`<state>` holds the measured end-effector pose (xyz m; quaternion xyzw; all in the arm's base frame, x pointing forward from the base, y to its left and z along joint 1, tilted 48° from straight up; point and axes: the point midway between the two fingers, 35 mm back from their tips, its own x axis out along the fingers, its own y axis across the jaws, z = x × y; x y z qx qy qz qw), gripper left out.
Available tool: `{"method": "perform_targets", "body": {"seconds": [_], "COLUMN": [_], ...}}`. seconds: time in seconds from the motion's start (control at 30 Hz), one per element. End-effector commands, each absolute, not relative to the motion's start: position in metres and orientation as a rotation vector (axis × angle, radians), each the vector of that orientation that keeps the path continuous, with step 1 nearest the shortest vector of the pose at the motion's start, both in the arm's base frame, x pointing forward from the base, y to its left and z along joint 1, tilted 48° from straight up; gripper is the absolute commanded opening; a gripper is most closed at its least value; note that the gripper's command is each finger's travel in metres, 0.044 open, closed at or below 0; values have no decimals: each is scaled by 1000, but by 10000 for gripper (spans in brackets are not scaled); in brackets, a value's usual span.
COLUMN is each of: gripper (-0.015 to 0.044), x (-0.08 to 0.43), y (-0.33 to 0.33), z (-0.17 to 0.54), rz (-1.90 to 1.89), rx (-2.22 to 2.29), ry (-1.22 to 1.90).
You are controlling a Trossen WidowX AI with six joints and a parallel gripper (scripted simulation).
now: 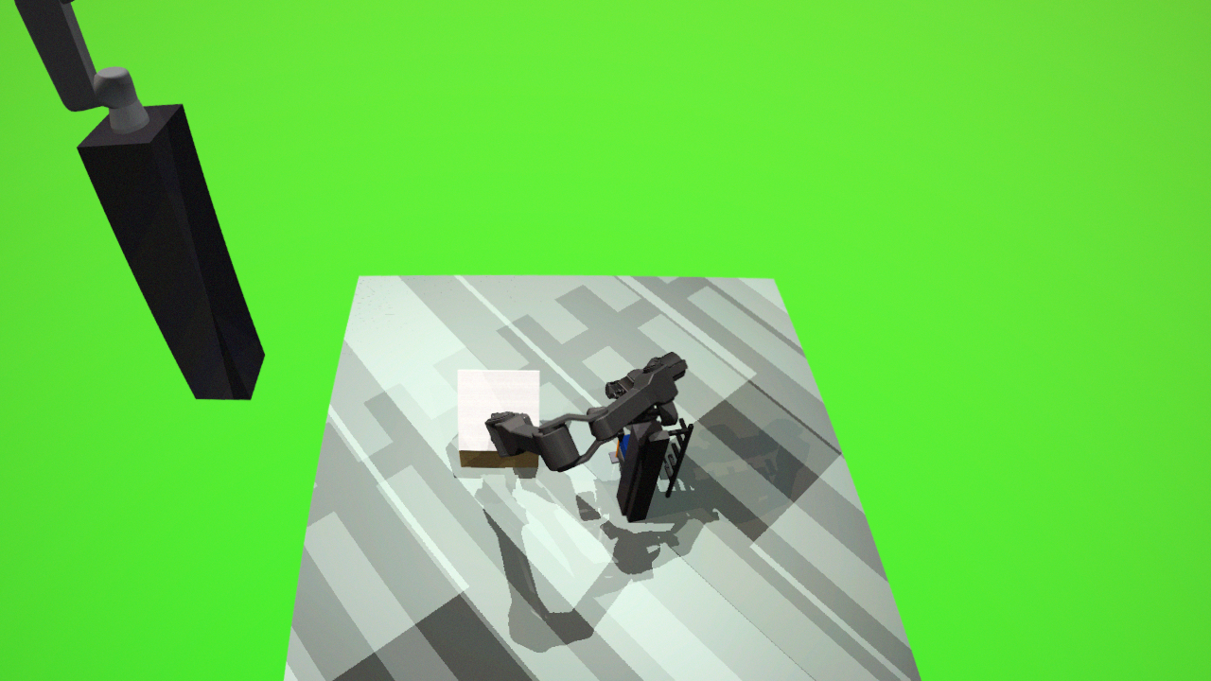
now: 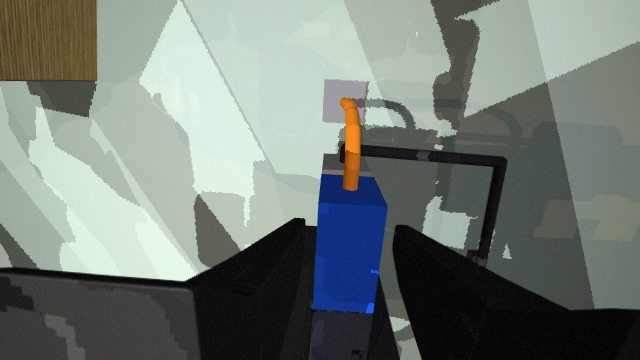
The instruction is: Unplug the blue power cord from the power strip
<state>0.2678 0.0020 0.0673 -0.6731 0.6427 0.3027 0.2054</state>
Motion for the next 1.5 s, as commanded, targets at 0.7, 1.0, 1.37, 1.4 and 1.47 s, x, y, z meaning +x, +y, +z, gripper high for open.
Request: {"method": "perform_targets", "body": {"seconds": [0.7, 1.0, 1.37, 1.4, 1.47], "gripper": [0, 0, 0, 0, 0], "x": [268, 268, 266, 265, 265], "y": [-3, 7, 20, 21, 24], "z": [62, 52, 39, 38, 36], "rz": [842, 845, 848, 848, 848], "rx": [-1875, -1876, -1876, -1877, -1877], "ry": [1789, 1787, 1784, 1784, 1783]}}
